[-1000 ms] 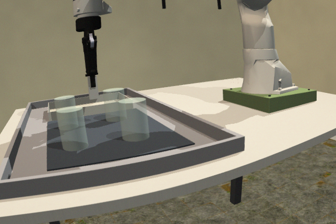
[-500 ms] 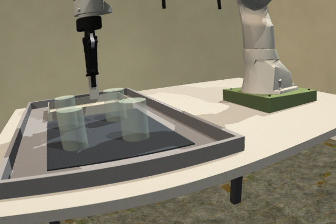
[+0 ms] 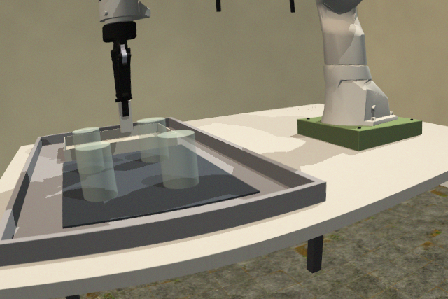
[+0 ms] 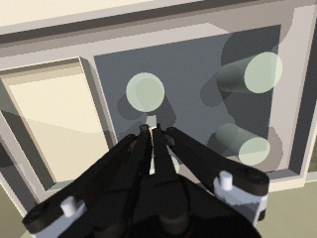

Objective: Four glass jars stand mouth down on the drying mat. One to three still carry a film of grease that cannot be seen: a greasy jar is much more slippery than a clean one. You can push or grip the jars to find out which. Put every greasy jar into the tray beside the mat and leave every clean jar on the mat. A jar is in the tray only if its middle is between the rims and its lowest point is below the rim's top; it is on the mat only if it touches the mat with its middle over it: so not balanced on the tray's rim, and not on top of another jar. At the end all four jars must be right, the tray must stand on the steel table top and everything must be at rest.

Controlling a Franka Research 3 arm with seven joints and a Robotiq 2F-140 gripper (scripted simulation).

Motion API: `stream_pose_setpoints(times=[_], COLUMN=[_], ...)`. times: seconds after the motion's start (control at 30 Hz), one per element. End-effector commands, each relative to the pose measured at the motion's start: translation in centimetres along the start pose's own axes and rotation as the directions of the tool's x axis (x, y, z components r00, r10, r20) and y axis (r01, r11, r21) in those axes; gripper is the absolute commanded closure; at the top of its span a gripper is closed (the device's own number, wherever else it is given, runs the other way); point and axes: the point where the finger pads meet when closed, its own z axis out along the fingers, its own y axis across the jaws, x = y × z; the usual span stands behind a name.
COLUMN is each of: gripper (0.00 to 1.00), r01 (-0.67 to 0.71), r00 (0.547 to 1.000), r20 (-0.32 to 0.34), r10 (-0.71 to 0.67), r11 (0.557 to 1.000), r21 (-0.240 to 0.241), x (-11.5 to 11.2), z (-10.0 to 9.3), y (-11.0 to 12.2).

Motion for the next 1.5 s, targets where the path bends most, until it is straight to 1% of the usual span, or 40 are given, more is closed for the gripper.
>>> stream_pose_setpoints(times=[0.0,1.47], gripper=[1.00,1.00], r01=[-0.002,-0.002], r00=[1.000,1.000], r20=[0.003,0.003], r10=[0.002,0.002], r11=[1.000,1.000], r21=[0.001,0.001], x=[0.05,0.58], z=[-0.06,-0.06], y=[-0.22,-0.21])
